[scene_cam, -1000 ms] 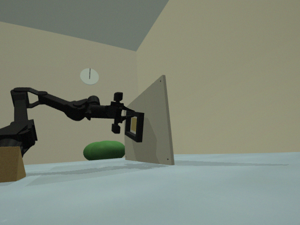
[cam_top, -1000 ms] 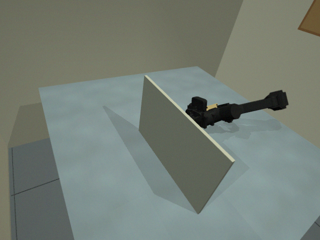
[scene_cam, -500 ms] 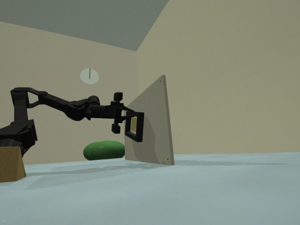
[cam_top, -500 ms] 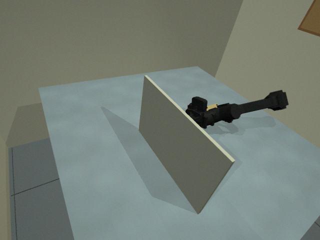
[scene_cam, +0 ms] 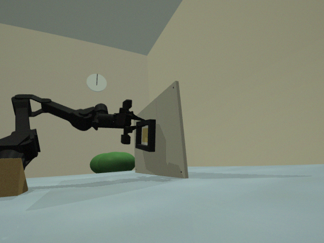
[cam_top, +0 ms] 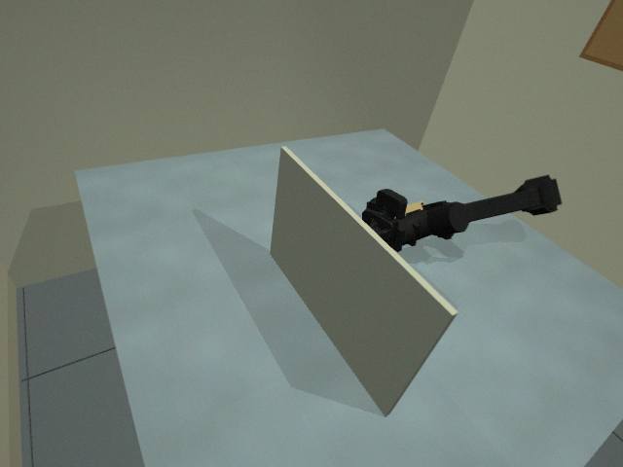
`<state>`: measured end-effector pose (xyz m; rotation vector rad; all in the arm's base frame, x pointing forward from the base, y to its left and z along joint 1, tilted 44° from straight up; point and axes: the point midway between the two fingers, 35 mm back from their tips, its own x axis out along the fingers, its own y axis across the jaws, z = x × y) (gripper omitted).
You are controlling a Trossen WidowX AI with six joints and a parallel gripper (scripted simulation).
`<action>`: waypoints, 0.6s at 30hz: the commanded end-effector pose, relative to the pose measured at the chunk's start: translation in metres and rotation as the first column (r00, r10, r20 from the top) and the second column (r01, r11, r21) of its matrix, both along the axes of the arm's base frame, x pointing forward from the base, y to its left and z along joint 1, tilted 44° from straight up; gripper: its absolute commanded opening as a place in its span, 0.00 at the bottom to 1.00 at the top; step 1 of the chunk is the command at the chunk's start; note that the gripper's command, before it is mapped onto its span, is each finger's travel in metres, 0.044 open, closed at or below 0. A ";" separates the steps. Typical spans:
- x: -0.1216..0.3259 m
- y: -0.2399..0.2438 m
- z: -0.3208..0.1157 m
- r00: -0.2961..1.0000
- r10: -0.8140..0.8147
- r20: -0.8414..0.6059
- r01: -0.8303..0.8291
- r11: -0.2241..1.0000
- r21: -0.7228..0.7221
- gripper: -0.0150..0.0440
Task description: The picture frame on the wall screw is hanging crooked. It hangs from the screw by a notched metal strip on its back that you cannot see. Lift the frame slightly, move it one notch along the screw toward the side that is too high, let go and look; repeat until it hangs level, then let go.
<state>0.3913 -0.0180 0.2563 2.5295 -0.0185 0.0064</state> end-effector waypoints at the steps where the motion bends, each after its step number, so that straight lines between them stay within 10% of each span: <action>1: 0.000 0.000 0.000 1.000 -0.002 -0.001 0.002 1.000 -0.026 0.25; 18: 0.000 0.001 -0.001 1.000 -0.003 -0.003 0.003 0.994 -0.110 0.25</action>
